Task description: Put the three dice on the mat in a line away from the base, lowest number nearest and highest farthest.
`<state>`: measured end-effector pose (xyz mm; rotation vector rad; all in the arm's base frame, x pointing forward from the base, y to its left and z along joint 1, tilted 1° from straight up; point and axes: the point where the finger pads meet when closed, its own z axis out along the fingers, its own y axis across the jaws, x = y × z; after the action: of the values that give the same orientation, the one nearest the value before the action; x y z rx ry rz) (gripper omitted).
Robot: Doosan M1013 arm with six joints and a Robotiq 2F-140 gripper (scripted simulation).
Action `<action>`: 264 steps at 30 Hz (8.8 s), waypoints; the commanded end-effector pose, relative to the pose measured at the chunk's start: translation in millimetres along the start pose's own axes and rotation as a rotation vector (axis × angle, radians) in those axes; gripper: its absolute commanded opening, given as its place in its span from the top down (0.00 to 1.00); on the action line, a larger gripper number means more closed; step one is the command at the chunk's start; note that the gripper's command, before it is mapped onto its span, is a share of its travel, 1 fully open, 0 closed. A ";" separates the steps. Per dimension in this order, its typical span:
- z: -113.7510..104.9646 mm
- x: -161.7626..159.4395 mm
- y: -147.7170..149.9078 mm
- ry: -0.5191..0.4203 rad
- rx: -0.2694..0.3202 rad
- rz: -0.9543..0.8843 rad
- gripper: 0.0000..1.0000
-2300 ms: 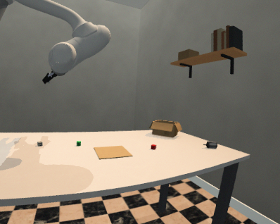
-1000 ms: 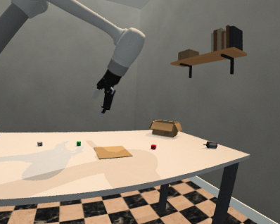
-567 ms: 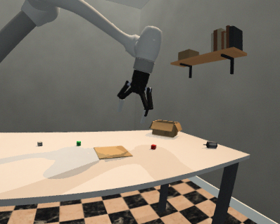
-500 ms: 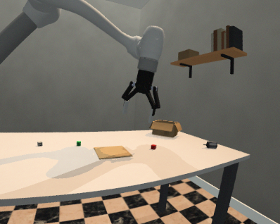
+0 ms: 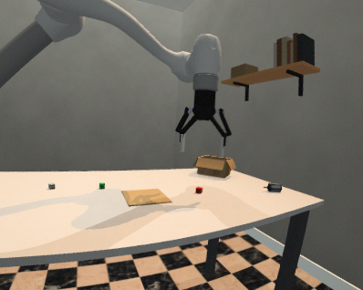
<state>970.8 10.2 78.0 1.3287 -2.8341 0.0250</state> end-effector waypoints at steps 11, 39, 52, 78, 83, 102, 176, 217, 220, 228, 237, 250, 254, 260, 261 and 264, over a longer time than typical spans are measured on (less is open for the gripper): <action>12.7 -0.6 -0.4 -0.002 0.001 0.000 0.00; 93.8 -1.9 -1.0 -0.002 0.001 0.000 0.00; 93.8 -1.9 -1.0 -0.002 0.001 0.000 0.00; 93.8 -0.1 2.9 -0.002 0.001 0.000 0.00; 93.8 4.2 12.2 -0.002 0.001 0.000 0.00; 94.0 44.5 99.9 -0.002 0.001 0.000 0.00; 94.4 149.7 328.6 -0.002 0.001 0.000 0.00; 94.7 249.6 442.8 -0.002 0.001 0.000 0.00; 94.8 261.0 455.9 -0.002 0.001 0.000 0.00; 94.8 271.3 467.6 -0.002 0.001 0.000 0.00; 94.8 271.8 468.2 -0.002 0.001 0.000 0.00; 94.8 271.8 468.2 -0.002 0.001 0.000 0.00; 94.8 271.8 468.2 -0.002 0.001 0.000 0.00; 94.8 271.8 468.2 -0.002 0.001 0.000 0.00; 94.8 271.8 468.2 -0.002 0.001 0.000 0.00; 94.8 271.8 468.2 -0.002 0.001 0.000 0.00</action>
<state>436.3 98.7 -17.0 1.3297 -2.8349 0.0256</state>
